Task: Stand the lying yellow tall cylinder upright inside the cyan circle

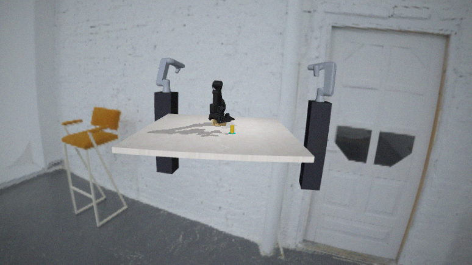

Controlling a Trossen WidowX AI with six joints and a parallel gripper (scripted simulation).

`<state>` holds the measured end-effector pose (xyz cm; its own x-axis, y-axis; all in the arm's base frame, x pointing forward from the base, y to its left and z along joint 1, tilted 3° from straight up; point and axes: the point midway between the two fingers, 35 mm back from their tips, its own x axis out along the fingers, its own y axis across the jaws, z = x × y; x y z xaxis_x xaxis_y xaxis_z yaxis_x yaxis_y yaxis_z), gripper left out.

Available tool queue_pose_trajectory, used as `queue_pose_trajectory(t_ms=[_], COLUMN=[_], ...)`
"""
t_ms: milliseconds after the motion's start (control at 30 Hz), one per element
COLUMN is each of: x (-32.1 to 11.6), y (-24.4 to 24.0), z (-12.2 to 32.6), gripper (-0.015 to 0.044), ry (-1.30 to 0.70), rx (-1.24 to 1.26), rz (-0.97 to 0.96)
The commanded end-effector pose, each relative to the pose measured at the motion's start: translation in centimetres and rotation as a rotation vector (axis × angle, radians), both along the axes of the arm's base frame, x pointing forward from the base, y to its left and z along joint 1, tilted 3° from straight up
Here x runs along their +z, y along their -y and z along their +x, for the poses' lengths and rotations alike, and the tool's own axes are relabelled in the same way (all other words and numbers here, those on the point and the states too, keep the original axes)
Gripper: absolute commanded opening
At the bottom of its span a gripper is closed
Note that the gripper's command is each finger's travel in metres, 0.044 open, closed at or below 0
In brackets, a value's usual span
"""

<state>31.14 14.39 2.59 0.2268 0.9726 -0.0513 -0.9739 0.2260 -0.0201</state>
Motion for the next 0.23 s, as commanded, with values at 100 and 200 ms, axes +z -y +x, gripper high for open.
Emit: queue_pose_trajectory(t_ms=[100, 200], x=[3.2, 3.3], y=[0.2, 0.2], z=[-0.7, -0.5], gripper=[0.04, 0.04], ry=[-0.011, -0.012], rx=[-0.002, -0.006], rz=[0.017, 0.015])
